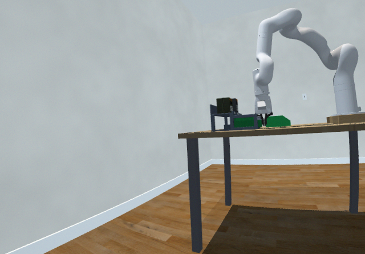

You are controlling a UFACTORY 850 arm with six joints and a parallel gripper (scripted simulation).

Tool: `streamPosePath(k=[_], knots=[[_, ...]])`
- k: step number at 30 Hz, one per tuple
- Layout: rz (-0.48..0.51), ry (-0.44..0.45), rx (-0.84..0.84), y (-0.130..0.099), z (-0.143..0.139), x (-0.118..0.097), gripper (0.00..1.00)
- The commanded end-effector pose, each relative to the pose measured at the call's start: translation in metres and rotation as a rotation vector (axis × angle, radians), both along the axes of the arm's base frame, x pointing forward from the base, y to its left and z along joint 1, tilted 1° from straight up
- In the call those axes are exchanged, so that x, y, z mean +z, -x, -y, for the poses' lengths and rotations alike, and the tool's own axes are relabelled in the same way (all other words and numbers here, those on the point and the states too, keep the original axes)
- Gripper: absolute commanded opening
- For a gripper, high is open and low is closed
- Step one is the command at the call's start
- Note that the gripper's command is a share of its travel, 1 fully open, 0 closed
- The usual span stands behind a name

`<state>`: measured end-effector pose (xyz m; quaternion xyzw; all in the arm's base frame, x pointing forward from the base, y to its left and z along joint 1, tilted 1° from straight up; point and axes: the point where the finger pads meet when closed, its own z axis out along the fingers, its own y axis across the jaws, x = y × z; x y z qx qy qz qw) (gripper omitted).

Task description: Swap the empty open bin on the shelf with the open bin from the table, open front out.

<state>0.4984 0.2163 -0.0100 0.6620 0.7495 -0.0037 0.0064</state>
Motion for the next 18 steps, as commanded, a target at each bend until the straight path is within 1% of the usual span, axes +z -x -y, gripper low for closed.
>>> streamPosePath(k=[1,14,18], knots=[[0.001,-0.001,0.000,-0.006,-0.001,0.001,0.00],[0.001,-0.001,0.000,-0.025,-0.003,0.001,0.00],[0.001,-0.001,0.000,-0.028,-0.004,0.001,0.00]])
